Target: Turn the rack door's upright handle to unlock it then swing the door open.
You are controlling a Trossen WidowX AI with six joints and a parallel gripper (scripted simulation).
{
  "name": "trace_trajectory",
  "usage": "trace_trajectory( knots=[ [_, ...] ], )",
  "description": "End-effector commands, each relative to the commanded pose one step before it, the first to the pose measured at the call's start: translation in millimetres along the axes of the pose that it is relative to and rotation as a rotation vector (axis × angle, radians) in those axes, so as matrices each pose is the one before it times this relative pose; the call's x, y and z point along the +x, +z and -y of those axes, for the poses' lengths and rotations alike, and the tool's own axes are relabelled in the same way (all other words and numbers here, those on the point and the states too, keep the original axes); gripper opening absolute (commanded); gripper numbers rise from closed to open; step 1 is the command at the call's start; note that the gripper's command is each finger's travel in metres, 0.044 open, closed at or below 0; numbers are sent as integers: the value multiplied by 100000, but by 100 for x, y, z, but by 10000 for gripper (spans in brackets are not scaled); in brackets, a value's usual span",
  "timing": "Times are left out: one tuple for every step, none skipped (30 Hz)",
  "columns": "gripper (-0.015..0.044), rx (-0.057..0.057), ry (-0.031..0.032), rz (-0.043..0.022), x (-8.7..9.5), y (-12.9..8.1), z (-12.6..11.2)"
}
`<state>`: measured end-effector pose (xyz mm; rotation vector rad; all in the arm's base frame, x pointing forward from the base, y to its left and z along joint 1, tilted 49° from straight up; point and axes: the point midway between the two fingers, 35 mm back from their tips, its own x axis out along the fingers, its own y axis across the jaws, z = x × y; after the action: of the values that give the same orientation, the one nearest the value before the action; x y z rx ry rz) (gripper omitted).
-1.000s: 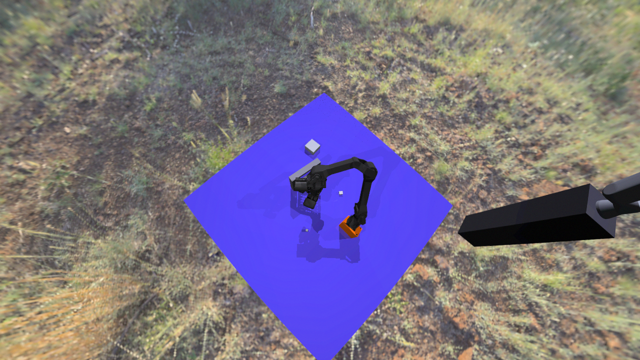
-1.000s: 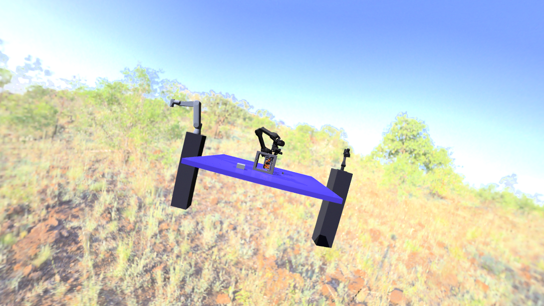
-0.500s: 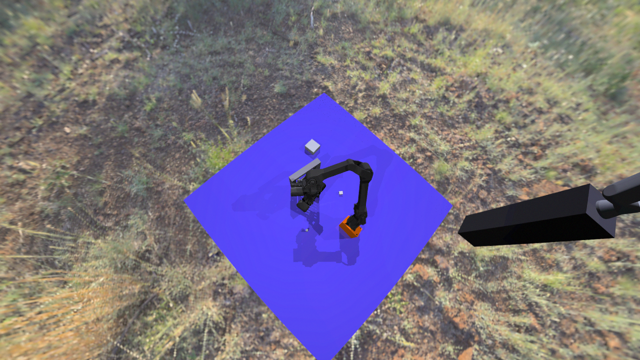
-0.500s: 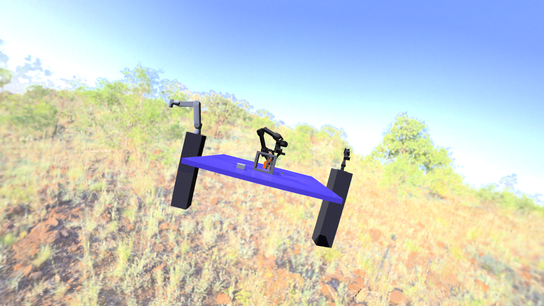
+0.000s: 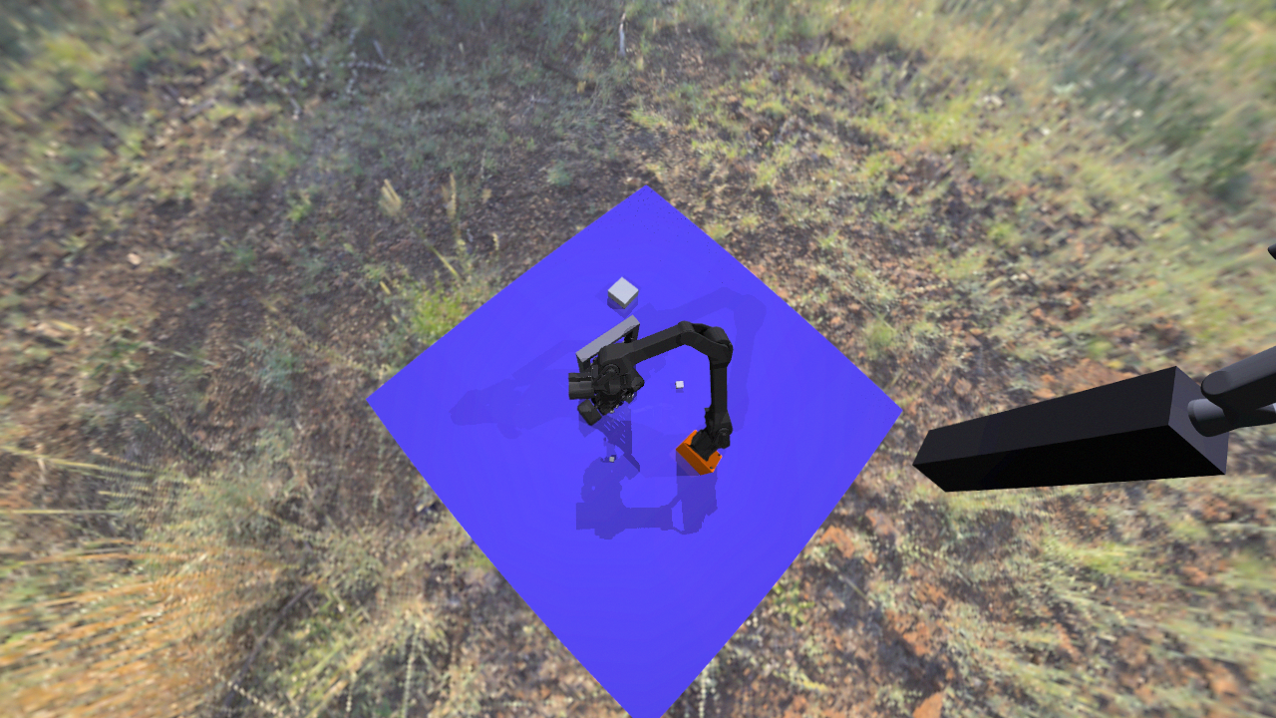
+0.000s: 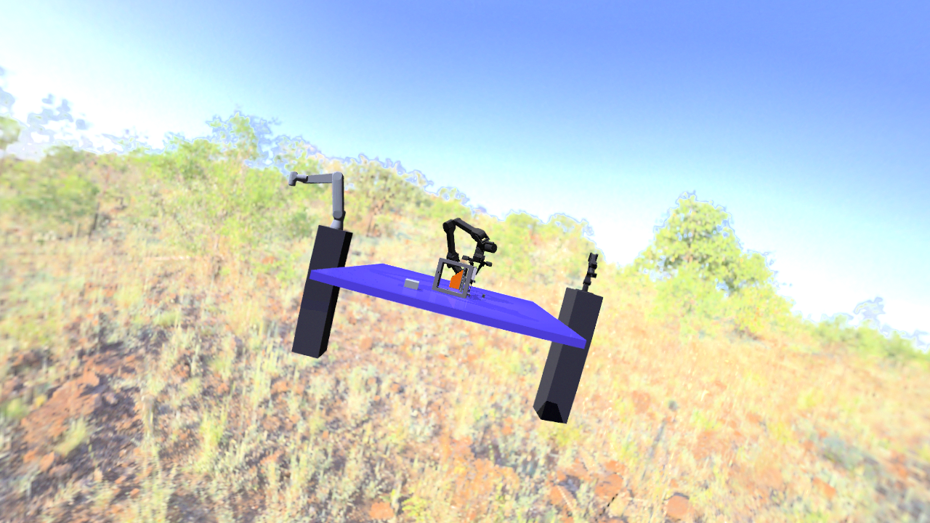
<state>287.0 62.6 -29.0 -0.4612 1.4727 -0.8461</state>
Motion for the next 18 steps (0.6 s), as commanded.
trace_trajectory(
  knots=[
    [11,8289,380,175,-96,313,-1157],
    [11,1525,13,4,-4,50,-188],
    [11,1925,17,5,-3,58,-238],
    [11,1531,13,4,-1,41,-191],
    [11,1556,13,4,-4,51,-192],
    [11,1907,16,5,-3,57,-236],
    [11,1510,13,3,-1,41,-188],
    [11,1072,9,2,-5,32,-136],
    [11,666,6,1,-3,19,-85],
    [11,222,2,0,-1,6,-28],
    [11,0,0,0,0,0,0],
    [11,0,0,0,0,0,0],
    [11,0,0,0,0,0,0],
    [11,0,0,0,0,0,0],
    [11,0,0,0,0,0,0],
    [11,0,0,0,0,0,0],
    [11,0,0,0,0,0,0],
    [11,0,0,0,0,0,0]
  ],
)
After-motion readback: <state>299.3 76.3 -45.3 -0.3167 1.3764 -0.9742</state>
